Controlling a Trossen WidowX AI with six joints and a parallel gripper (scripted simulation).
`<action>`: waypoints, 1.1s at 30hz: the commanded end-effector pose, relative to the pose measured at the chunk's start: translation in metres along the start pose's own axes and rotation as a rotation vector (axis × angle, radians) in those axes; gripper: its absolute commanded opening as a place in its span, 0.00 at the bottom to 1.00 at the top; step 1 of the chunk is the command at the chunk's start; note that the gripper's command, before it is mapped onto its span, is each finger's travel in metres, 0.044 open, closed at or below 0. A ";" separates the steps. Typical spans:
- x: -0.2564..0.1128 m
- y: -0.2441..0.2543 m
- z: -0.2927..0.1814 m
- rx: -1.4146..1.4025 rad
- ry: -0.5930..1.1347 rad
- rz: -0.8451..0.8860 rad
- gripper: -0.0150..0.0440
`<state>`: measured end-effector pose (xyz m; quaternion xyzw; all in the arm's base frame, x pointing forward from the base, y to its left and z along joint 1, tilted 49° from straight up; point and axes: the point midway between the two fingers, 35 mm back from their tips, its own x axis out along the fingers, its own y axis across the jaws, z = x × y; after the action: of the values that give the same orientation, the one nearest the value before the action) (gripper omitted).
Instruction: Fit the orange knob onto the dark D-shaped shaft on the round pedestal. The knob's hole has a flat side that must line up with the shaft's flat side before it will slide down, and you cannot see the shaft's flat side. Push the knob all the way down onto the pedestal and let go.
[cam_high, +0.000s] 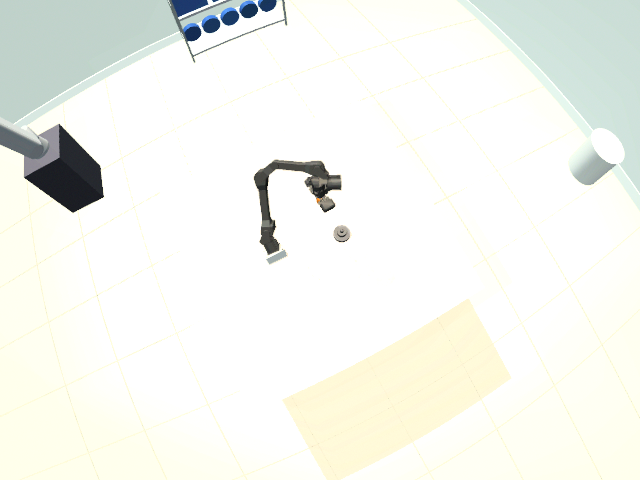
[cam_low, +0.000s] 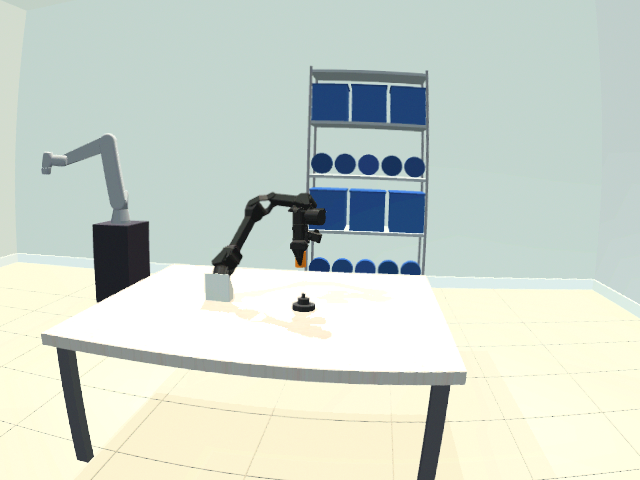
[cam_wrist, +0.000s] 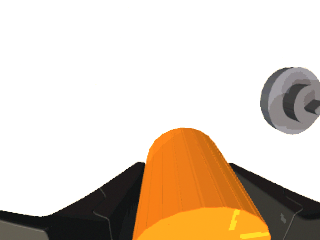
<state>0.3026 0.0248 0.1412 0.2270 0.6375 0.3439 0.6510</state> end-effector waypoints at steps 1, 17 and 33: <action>-0.001 -0.014 0.005 -0.003 -0.007 -0.010 0.25; 0.011 -0.061 0.017 -0.022 0.006 -0.008 0.25; 0.026 -0.109 0.022 -0.028 0.022 -0.007 0.25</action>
<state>0.3372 -0.0165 0.0529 0.2150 0.6432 0.3541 0.6439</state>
